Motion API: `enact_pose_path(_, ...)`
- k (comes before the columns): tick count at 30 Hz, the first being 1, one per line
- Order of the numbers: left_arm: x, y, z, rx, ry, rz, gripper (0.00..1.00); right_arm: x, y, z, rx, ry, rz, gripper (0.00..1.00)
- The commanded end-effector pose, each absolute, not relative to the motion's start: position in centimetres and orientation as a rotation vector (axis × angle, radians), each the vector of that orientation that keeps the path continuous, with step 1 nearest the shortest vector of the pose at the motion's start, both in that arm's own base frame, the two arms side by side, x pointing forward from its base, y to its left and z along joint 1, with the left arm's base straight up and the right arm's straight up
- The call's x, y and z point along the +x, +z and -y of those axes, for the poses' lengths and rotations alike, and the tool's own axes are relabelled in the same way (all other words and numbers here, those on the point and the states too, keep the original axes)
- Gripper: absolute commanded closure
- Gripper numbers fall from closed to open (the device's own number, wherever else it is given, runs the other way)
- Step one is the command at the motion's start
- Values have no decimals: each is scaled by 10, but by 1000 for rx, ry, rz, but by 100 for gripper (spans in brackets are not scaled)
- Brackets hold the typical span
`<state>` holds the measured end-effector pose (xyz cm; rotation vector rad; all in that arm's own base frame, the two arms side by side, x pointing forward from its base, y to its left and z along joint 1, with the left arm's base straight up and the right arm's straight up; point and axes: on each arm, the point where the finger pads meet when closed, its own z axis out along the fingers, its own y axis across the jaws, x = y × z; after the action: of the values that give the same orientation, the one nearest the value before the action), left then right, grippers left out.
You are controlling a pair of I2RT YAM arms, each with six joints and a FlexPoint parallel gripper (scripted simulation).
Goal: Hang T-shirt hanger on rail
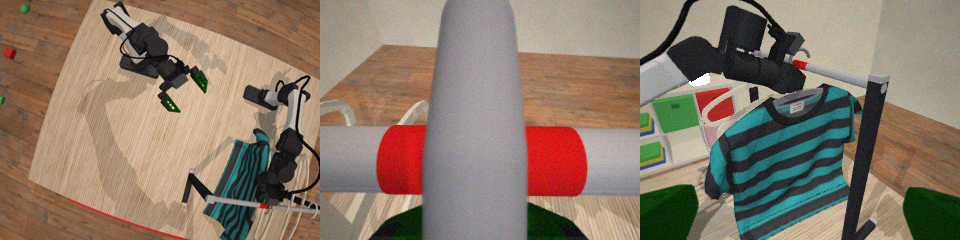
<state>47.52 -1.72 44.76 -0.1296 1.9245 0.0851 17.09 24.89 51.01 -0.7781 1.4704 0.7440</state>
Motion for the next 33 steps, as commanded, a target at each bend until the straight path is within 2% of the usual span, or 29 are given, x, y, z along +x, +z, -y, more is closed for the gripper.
enact_pose_path(1, 479, 479, 16, -136, 69, -1834, 100, 169, 515, -248, -771, 751, -1458, 0)
enact_pose_path(16, 478, 480, 17, -134, 68, -1832, 100, 169, 515, -248, -771, 751, -1458, 0)
enact_pose_path(19, 471, 498, 17, -135, 57, -1765, 100, 169, 515, -248, -771, 751, -1458, 0)
enact_pose_path(33, 473, 454, 18, -124, 66, -1824, 100, 169, 515, -248, -771, 751, -1458, 0)
